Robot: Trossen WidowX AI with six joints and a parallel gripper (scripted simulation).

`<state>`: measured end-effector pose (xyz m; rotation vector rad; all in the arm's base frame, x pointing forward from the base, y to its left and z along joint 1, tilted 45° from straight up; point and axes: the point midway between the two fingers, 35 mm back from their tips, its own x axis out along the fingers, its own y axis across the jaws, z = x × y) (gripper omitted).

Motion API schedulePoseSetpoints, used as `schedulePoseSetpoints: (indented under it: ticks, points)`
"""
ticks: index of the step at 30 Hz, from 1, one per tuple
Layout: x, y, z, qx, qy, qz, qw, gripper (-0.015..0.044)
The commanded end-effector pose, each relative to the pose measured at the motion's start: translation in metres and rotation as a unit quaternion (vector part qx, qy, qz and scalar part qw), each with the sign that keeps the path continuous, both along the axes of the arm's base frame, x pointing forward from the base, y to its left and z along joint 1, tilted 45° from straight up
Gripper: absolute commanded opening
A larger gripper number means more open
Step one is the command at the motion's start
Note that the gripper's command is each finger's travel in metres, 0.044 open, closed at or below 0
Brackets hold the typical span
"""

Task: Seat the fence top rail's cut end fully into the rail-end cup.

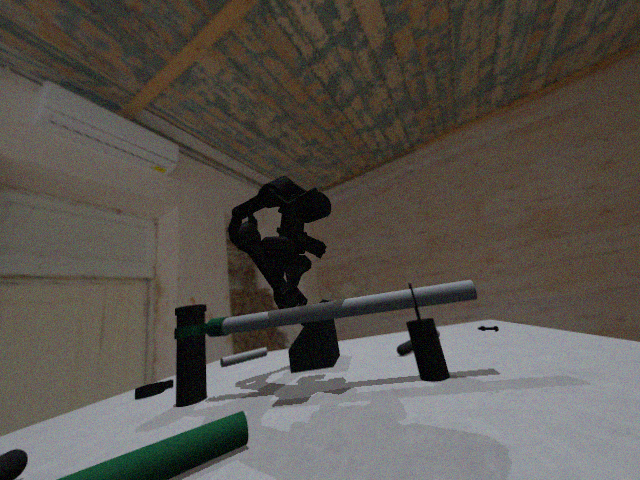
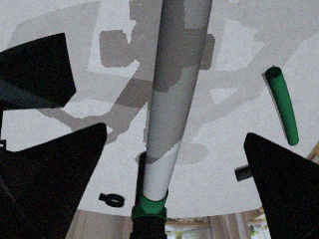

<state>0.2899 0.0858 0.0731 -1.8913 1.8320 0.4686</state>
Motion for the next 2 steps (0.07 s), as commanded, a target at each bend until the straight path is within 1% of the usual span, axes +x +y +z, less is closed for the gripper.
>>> schedulePoseSetpoints:
  ticks: [1,2]
  points:
    - [-0.0007,-0.0002,0.0,0.001,0.004,-0.001,1.0,0.044]
    - [-0.0007,-0.0002,0.0,0.001,0.004,-0.001,1.0,0.044]
